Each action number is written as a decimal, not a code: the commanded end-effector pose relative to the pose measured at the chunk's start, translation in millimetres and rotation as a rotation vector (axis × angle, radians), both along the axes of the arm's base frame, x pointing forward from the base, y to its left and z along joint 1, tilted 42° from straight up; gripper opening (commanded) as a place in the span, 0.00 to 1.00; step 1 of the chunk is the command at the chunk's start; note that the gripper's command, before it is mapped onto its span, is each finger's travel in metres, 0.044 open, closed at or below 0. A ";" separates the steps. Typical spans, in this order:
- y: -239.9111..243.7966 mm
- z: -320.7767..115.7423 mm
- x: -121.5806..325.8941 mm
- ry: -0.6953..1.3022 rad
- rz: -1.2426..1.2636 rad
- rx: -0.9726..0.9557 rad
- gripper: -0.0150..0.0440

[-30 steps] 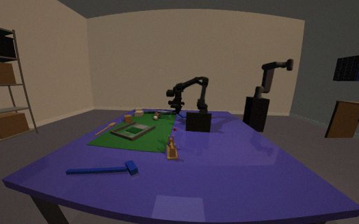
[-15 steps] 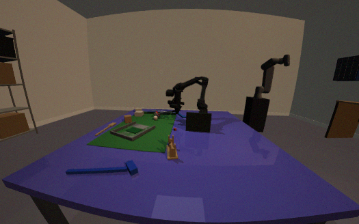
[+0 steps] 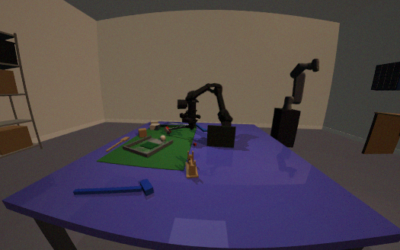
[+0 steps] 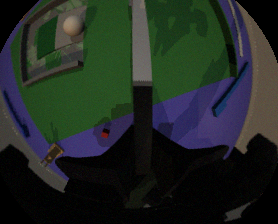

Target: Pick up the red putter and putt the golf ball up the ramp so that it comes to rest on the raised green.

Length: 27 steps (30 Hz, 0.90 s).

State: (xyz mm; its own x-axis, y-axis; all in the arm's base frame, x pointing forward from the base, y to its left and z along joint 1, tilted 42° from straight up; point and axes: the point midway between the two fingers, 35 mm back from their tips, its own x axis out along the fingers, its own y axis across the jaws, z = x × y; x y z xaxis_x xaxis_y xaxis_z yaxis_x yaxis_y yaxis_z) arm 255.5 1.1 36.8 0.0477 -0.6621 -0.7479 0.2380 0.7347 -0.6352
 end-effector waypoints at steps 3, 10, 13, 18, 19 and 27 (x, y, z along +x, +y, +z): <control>19.4 17.0 1.2 -0.005 0.001 0.005 0.25; 31.1 30.0 -0.7 0.003 0.006 0.000 0.25; 31.1 30.0 -0.7 0.003 0.006 0.000 0.25; 31.1 30.0 -0.7 0.003 0.006 0.000 0.25; 31.1 30.0 -0.7 0.003 0.006 0.000 0.25; 31.1 30.0 -0.7 0.003 0.006 0.000 0.25</control>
